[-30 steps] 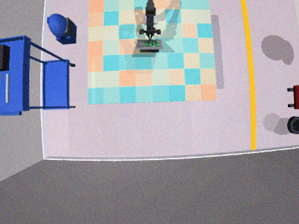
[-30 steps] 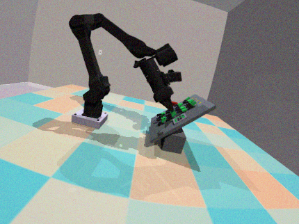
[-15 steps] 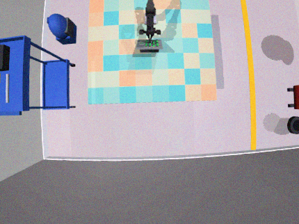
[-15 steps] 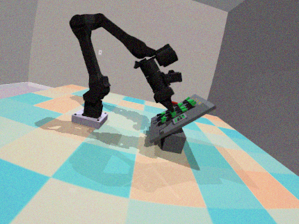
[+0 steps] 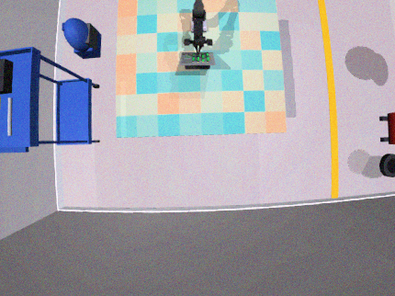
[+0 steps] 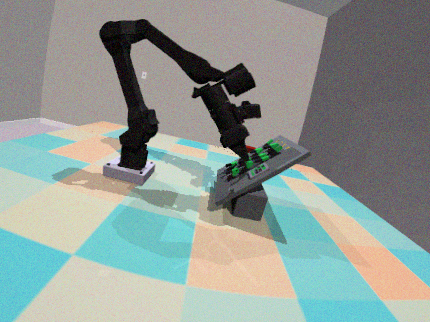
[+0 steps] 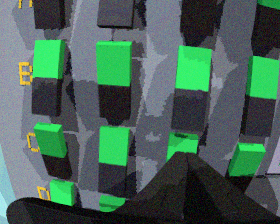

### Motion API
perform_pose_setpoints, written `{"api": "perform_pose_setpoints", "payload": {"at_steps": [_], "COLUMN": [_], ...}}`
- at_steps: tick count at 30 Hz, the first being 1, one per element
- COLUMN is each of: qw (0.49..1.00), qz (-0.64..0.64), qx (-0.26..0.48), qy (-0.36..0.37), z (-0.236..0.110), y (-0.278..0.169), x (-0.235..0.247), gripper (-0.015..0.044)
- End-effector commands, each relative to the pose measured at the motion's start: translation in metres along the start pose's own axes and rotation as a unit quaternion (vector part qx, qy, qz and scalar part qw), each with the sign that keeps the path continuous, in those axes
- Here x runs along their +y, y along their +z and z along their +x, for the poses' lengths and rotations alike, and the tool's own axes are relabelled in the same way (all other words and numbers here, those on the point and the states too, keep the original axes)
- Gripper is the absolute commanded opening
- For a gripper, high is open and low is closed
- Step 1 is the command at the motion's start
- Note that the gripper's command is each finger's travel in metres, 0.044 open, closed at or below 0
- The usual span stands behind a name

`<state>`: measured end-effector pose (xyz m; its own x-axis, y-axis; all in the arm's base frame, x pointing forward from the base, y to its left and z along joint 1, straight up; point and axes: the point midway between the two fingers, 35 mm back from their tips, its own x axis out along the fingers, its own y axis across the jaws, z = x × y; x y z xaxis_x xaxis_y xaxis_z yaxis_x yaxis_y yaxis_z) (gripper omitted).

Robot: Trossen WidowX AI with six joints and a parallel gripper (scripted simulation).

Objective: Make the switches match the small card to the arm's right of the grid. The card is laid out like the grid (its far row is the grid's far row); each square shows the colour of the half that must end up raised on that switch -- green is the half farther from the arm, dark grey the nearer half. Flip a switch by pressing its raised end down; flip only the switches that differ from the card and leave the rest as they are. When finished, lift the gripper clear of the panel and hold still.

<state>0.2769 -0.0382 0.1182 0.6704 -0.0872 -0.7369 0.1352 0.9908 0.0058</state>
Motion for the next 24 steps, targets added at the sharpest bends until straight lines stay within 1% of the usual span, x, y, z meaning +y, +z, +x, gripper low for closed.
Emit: {"api": "perform_pose_setpoints", "payload": {"at_steps": [1, 4, 6, 10, 15, 19, 22, 24], "qw": [1.000, 1.000, 1.000, 1.000, 1.000, 1.000, 1.000, 1.000], "qz": [-0.001, -0.001, -0.002, -0.002, -0.003, -0.003, -0.003, -0.003], "qx": [-0.008, -0.012, -0.013, -0.013, -0.013, -0.013, -0.004, -0.001], "qy": [0.001, 0.001, 0.002, 0.002, 0.000, 0.000, 0.000, 0.000], "z": [-0.023, -0.054, -0.061, -0.061, -0.061, -0.059, -0.034, -0.026], "y": [0.003, -0.001, -0.002, -0.002, -0.002, -0.002, 0.000, 0.000], "x": [0.000, 0.000, 0.000, -0.001, -0.028, -0.032, -0.032, -0.032], "gripper": [0.0000, 0.0000, 0.0000, 0.0000, 0.0000, 0.0000, 0.0000, 0.0000]}}
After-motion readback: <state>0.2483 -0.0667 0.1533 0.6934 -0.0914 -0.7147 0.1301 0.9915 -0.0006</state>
